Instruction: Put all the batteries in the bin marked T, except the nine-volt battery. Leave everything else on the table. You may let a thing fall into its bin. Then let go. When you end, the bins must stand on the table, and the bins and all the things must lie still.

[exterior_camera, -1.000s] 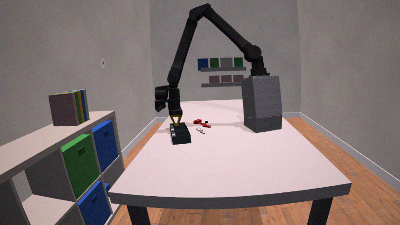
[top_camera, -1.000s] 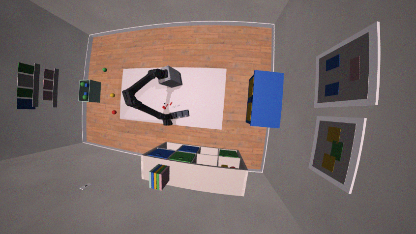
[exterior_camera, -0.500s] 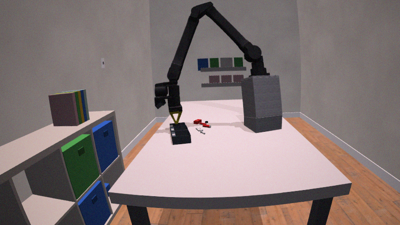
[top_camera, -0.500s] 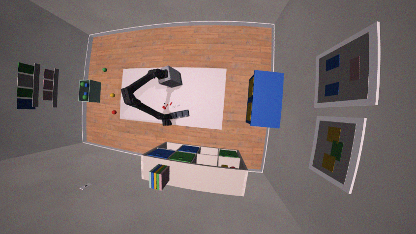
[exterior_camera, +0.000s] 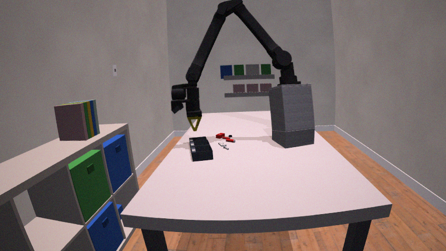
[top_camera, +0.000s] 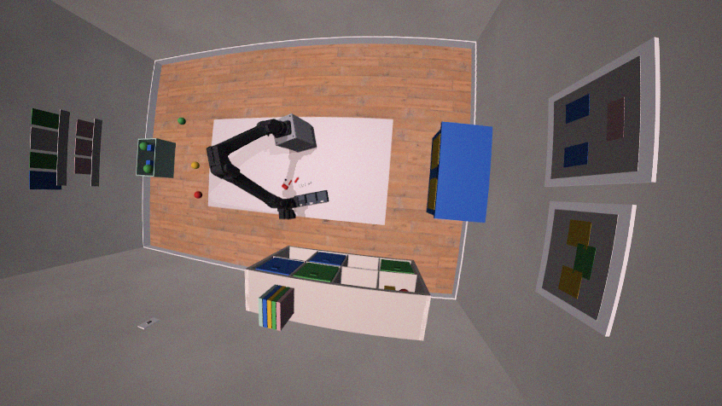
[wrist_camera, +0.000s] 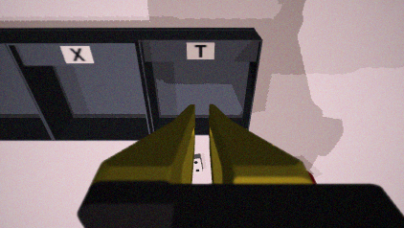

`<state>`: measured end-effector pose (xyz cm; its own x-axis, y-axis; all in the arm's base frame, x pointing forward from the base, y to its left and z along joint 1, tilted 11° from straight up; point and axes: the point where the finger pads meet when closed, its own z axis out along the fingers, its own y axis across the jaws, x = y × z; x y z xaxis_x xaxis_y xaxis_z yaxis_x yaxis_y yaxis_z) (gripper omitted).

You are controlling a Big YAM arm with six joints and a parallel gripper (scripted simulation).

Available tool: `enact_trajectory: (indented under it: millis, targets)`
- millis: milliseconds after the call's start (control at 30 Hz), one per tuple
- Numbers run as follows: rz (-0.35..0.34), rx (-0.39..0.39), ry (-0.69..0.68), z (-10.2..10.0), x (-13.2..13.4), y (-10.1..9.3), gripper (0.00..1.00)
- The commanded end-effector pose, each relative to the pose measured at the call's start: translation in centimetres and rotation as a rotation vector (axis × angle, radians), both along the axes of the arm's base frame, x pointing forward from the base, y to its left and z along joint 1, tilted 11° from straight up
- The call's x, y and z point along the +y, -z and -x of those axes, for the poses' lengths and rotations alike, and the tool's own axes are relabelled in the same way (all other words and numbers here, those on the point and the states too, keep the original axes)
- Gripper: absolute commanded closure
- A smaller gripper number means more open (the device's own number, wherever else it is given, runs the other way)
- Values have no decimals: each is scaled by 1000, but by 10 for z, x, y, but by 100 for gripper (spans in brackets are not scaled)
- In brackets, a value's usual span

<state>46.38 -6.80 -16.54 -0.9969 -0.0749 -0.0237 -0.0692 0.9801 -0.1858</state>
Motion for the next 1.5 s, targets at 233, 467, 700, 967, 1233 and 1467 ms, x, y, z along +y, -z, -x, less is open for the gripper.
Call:
enact_trajectory:
  millis: [233, 467, 700, 967, 1233, 1467]
  targets:
    - [0, 9, -1, 6, 16, 12, 91]
    - [0, -5, -1, 0, 41, 14, 91]
    - [0, 2, -1, 10, 75, 22, 91]
    - [-1, -2, 26, 9, 77, 25, 91]
    - [-3, -21, 5, -3, 82, 32, 91]
    - [-2, -17, 4, -2, 72, 51, 91]
